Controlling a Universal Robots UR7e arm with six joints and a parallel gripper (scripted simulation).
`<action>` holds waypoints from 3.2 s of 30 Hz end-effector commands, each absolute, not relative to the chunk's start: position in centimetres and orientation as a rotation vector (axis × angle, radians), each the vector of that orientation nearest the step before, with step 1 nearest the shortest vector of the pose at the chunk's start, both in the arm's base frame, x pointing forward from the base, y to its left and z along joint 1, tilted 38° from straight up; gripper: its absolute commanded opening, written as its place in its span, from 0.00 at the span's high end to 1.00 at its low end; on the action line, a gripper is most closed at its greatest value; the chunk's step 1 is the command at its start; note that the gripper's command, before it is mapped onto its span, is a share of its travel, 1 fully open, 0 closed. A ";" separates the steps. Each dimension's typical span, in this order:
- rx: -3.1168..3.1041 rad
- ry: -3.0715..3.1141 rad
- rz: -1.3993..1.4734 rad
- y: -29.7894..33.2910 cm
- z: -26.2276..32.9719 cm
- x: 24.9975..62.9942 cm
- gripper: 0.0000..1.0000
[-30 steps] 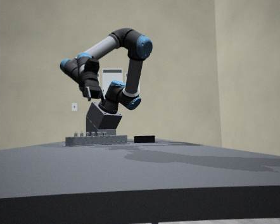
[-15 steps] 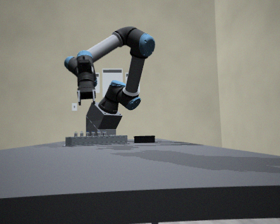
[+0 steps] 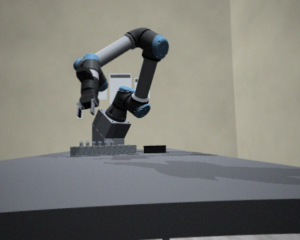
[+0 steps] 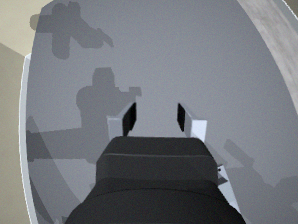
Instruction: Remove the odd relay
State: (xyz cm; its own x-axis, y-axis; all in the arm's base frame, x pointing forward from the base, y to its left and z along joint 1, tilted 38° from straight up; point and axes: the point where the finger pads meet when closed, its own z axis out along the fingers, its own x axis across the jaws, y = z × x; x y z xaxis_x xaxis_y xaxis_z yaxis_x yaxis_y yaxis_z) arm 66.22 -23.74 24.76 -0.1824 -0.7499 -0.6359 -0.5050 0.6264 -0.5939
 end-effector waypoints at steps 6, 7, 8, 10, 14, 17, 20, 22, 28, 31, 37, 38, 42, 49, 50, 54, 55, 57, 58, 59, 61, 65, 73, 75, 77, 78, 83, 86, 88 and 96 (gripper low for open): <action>-0.833 2.018 -0.148 -24.1 21.8 63.0 0.02; -0.813 2.036 -0.131 -24.1 21.4 62.7 0.02; -0.793 2.053 -0.115 -24.1 21.1 62.3 0.02; -0.754 2.086 -0.082 -24.0 20.4 61.6 0.02; -0.675 2.149 -0.019 -23.8 19.1 60.1 0.02; -0.617 2.192 0.026 -23.6 18.1 59.0 0.02; -0.561 2.233 0.070 -23.4 17.2 57.9 0.02; -0.561 2.233 0.070 -23.4 17.2 57.9 0.02; -0.452 2.305 0.151 -22.7 15.6 55.7 0.02; -0.401 2.336 0.189 -22.4 14.8 54.7 0.02; -0.305 2.392 0.257 -21.6 13.4 52.8 0.02; -0.305 2.392 0.257 -21.6 13.4 52.8 0.02; -0.260 2.416 0.288 -21.3 12.8 52.0 0.02; -0.169 2.462 0.351 -20.4 11.6 50.2 0.02; -0.157 2.468 0.359 -20.3 11.5 49.9 0.02; -0.113 2.489 0.389 -19.8 10.9 49.1 0.02; -0.113 2.489 0.389 -19.8 10.9 49.1 0.02; -0.103 2.493 0.396 -19.7 10.8 48.9 0.02; -0.094 2.498 0.402 -19.6 10.7 48.7 0.02; -0.084 2.502 0.408 -19.5 10.6 48.5 0.02; -0.067 2.510 0.420 -19.3 10.4 48.2 0.02; -0.036 2.523 0.440 -19.0 10.0 47.6 0.02; 0.000 2.539 0.464 -18.6 9.6 46.9 0.02; 0.010 2.543 0.470 -18.5 9.5 46.7 0.02; 0.018 2.546 0.476 -18.4 9.4 46.5 0.02; 0.022 2.548 0.478 -18.3 9.4 46.4 0.02; 0.036 2.553 0.487 -18.2 9.2 46.2 0.02; 0.042 2.556 0.491 -18.1 9.2 46.1 0.02; 0.044 2.557 0.493 -18.1 9.1 46.0 0.02; 0.049 2.558 0.496 -18.0 9.1 45.9 0.02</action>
